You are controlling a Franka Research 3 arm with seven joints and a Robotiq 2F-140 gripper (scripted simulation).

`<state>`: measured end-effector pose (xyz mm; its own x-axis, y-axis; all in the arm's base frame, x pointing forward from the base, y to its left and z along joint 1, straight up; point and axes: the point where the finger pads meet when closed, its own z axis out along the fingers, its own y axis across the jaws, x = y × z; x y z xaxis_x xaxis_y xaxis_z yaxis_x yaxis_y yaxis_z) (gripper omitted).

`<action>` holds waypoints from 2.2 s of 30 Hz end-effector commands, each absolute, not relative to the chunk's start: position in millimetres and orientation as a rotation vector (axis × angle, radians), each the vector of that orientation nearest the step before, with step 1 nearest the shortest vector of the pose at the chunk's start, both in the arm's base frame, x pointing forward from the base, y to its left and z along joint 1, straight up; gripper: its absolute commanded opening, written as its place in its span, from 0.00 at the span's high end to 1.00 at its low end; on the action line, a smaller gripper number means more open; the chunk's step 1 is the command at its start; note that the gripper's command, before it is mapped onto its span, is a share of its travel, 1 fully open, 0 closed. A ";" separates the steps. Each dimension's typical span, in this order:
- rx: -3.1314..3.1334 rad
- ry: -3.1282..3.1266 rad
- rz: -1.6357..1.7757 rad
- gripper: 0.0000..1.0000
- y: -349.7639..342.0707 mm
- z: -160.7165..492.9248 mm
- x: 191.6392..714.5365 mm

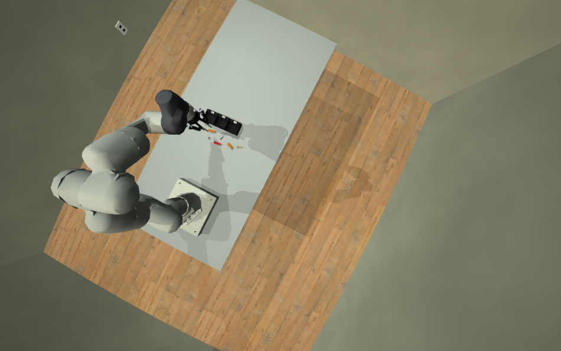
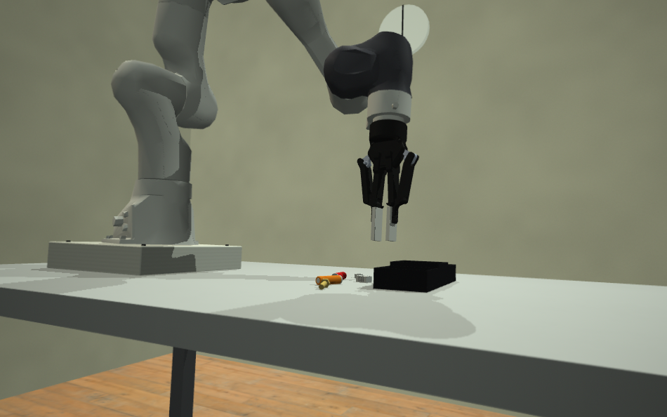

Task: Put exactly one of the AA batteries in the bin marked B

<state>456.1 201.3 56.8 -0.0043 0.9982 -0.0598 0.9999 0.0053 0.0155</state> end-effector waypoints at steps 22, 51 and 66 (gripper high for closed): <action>1.743 2.605 0.007 0.83 202.0 58.1 455.9; 1.743 2.605 0.007 0.83 201.8 58.1 455.2; 1.743 2.605 0.007 0.83 201.6 46.1 454.9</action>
<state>454.3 201.5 52.3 -0.3795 0.9252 -0.0026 0.9252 0.3795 0.0044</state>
